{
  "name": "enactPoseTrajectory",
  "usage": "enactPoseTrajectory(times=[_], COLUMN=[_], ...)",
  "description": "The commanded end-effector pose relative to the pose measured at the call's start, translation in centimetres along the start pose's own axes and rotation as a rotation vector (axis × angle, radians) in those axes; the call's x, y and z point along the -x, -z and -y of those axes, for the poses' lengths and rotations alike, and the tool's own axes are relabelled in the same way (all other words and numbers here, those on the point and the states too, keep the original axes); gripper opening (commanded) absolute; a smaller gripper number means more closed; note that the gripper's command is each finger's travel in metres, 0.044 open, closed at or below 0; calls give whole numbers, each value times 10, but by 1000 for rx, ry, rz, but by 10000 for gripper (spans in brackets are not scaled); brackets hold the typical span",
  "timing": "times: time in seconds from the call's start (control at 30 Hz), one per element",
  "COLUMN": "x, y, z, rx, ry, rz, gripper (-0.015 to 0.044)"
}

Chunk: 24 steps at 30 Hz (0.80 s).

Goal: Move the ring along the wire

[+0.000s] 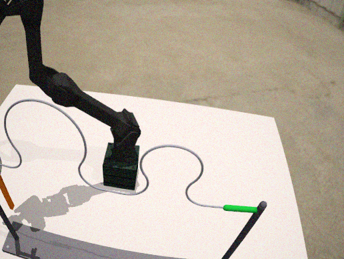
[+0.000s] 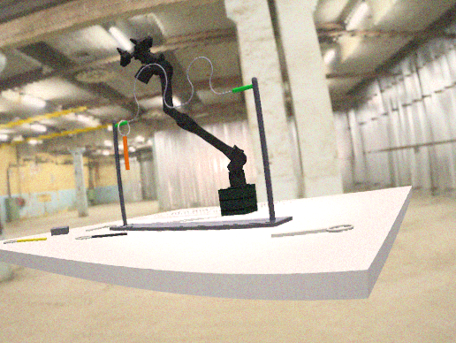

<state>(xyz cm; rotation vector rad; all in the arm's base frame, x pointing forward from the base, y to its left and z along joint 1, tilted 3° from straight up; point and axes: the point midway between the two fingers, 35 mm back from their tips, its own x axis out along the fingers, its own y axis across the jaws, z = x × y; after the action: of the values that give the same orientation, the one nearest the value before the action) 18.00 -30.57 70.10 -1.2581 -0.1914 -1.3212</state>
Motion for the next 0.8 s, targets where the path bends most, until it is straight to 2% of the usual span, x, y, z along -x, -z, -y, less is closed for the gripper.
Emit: enactPoseTrajectory(times=[0.0, 0.27, 0.77], x=[0, 16, 81], y=[0, 13, -2], z=[1, 66, 196], rx=[2, 181, 613], ry=[2, 143, 444], rz=[-1, -63, -219], gripper=[374, 164, 160])
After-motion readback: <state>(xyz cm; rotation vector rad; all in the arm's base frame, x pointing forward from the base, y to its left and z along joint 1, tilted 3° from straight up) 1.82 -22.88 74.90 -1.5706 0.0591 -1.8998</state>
